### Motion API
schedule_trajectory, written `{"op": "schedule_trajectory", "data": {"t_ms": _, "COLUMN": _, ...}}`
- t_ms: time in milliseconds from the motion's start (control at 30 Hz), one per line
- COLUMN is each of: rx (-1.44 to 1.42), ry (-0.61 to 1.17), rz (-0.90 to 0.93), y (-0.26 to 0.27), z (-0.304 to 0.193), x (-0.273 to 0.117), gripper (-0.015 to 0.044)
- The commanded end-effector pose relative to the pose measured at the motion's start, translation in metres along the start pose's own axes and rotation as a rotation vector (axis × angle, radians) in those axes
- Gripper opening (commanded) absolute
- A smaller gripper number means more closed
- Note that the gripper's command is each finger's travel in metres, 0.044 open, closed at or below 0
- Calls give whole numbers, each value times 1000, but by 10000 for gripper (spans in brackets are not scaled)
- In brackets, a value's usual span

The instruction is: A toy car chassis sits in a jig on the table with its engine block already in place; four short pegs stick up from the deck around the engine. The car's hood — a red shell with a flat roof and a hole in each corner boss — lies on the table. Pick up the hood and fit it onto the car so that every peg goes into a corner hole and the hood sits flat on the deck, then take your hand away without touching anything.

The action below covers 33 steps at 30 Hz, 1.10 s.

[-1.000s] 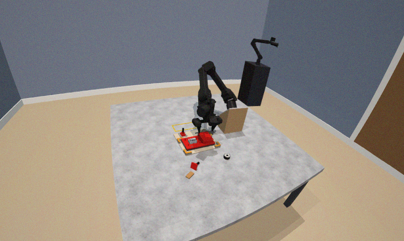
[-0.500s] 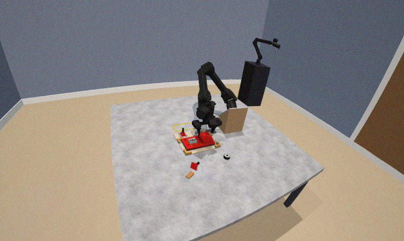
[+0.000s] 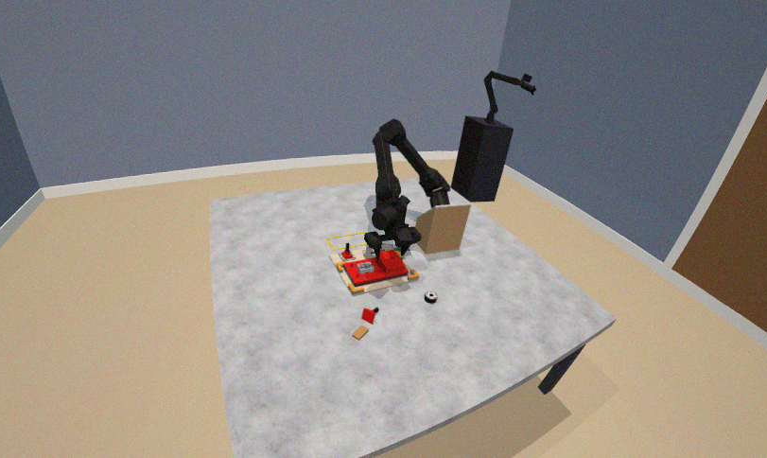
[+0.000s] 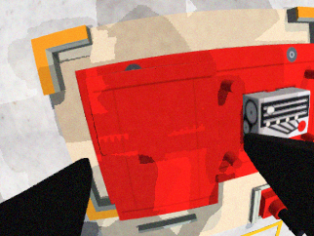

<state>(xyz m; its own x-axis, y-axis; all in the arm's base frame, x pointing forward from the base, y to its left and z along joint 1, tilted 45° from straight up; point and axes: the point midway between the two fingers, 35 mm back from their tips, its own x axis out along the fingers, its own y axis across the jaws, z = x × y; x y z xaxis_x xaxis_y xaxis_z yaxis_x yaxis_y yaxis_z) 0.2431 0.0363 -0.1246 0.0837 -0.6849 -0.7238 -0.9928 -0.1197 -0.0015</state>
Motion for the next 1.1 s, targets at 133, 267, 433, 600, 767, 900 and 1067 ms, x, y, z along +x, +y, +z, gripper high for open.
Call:
{"op": "schedule_trajectory", "data": {"t_ms": 133, "rx": -8, "ry": 7, "rz": 5, "y": 3, "z": -1, "x": 5, "gripper": 440}}
{"op": "schedule_trajectory", "data": {"t_ms": 267, "rx": -8, "ry": 7, "rz": 5, "y": 3, "z": -1, "x": 6, "gripper": 440}}
{"op": "schedule_trajectory", "data": {"t_ms": 433, "rx": -8, "ry": 7, "rz": 5, "y": 3, "z": -1, "x": 9, "gripper": 440}}
{"op": "schedule_trajectory", "data": {"t_ms": 600, "rx": -8, "ry": 7, "rz": 5, "y": 3, "z": -1, "x": 11, "gripper": 440}}
{"op": "schedule_trajectory", "data": {"t_ms": 767, "rx": -8, "ry": 7, "rz": 5, "y": 3, "z": -2, "x": 14, "gripper": 440}}
{"op": "schedule_trajectory", "data": {"t_ms": 900, "rx": -8, "ry": 7, "rz": 5, "y": 3, "z": -2, "x": 16, "gripper": 440}}
{"op": "schedule_trajectory", "data": {"t_ms": 1067, "rx": -8, "ry": 7, "rz": 5, "y": 4, "z": -2, "x": 18, "gripper": 440}}
